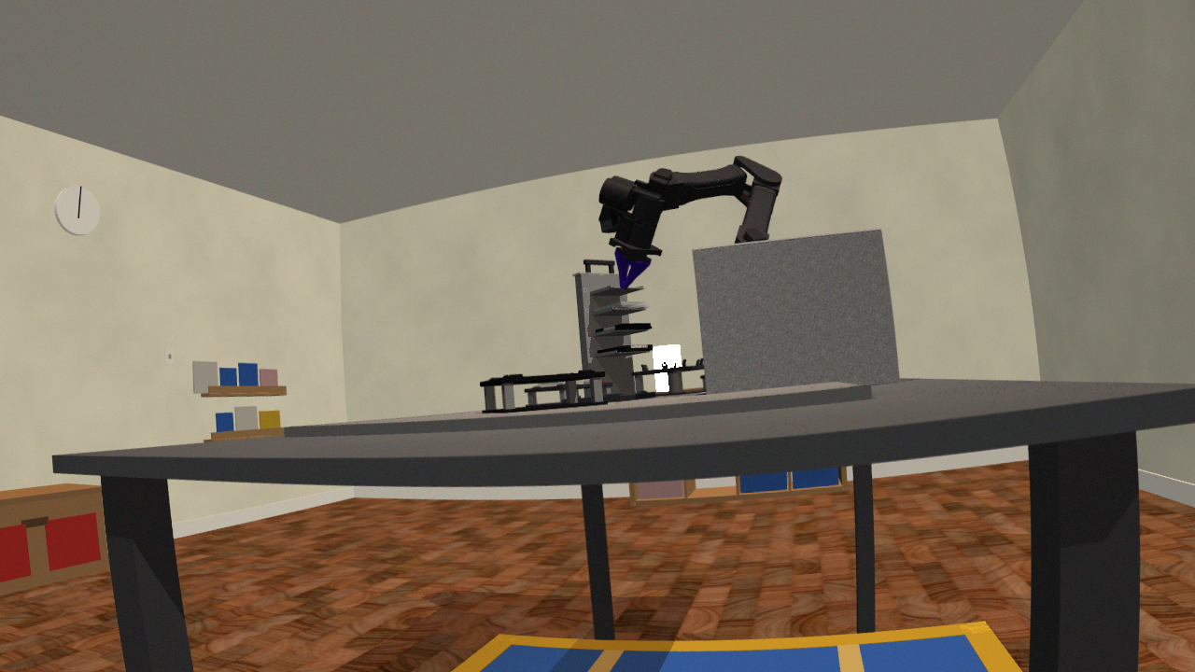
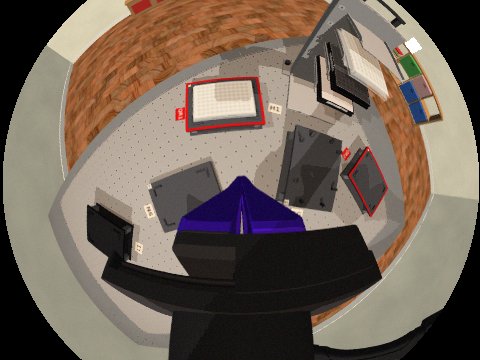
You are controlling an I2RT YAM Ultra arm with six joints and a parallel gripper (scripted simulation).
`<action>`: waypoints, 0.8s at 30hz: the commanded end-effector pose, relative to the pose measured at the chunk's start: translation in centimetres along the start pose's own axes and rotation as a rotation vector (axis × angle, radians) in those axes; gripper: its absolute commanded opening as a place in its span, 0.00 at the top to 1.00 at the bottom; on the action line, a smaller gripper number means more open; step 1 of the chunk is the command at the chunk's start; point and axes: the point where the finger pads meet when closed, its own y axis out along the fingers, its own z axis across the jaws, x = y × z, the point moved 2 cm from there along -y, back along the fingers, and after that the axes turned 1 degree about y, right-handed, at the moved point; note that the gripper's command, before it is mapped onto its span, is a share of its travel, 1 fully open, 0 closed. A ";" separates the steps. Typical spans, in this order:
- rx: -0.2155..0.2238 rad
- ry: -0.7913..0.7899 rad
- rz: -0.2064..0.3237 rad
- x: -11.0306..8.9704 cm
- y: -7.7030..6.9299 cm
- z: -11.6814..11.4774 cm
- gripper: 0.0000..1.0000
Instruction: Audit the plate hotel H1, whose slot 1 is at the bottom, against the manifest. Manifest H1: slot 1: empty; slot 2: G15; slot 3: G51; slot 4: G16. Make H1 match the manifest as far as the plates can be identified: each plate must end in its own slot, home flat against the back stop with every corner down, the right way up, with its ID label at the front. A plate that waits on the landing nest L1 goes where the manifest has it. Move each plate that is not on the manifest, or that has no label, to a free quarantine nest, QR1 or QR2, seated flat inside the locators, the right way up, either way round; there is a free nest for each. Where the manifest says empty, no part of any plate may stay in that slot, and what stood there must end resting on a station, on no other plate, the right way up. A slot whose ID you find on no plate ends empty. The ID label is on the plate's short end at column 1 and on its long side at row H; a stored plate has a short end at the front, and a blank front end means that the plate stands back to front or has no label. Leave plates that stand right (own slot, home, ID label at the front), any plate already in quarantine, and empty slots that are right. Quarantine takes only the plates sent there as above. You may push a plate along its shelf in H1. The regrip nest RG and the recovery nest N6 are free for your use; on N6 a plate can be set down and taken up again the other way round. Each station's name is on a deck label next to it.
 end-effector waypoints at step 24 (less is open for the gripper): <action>-0.068 0.195 -0.204 1.1 0.1 -2.3 1.00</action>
